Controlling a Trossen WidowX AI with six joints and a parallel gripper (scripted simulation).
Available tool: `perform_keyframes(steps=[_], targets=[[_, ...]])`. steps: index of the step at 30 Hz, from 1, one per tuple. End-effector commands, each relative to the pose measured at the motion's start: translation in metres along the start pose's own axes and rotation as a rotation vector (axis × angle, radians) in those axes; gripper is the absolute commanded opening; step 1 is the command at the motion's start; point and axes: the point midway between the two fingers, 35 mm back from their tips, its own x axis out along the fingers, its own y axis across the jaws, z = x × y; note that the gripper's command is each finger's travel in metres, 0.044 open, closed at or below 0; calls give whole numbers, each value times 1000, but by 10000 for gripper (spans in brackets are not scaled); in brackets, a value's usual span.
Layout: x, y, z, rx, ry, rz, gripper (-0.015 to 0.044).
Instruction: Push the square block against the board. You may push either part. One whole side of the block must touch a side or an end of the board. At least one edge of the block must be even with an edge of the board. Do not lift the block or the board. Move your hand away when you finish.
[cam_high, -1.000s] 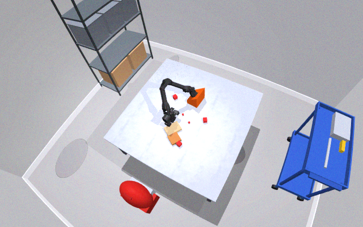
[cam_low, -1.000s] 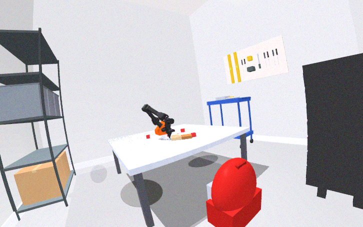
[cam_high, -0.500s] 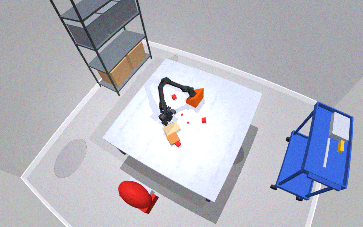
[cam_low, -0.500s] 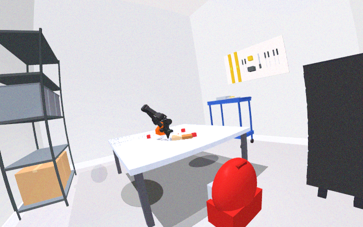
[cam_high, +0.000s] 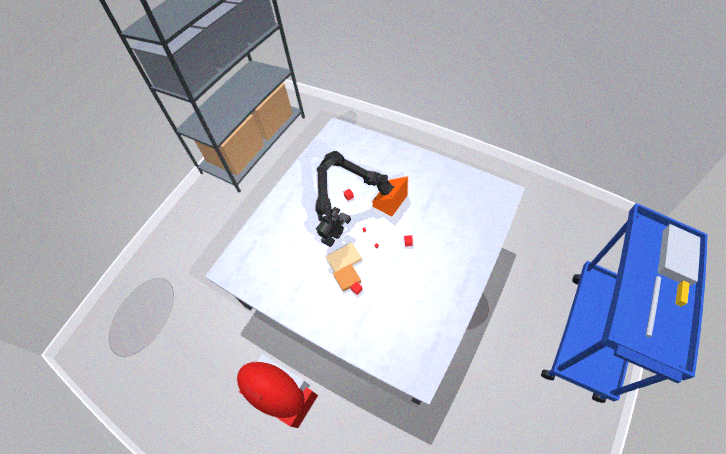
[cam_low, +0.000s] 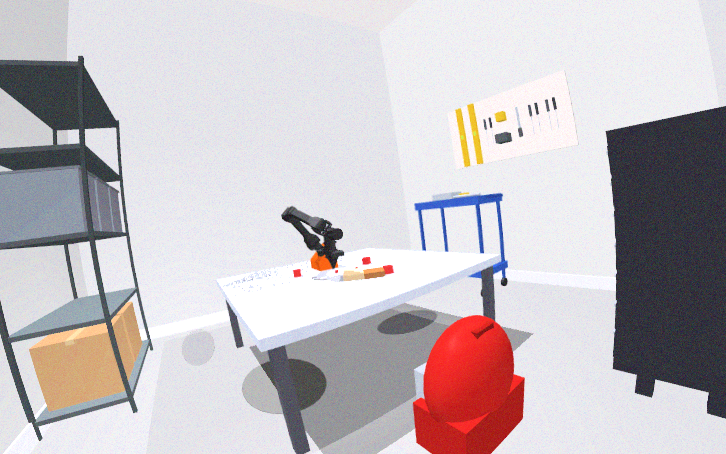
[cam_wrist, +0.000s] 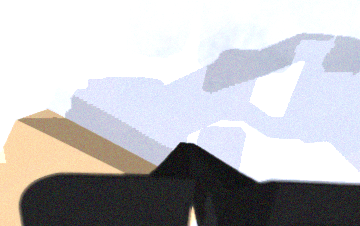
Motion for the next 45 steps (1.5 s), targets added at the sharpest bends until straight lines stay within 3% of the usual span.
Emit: perform_keyframes(steps=[1,34,40,45], targets=[[-10,0,4,16,-2,-1,0],[-10,-21,-124,-1046,5,2,0],[-10,-22,-127,-1069,4,1,0],[42,-22,-126,-1069,2,0,0]])
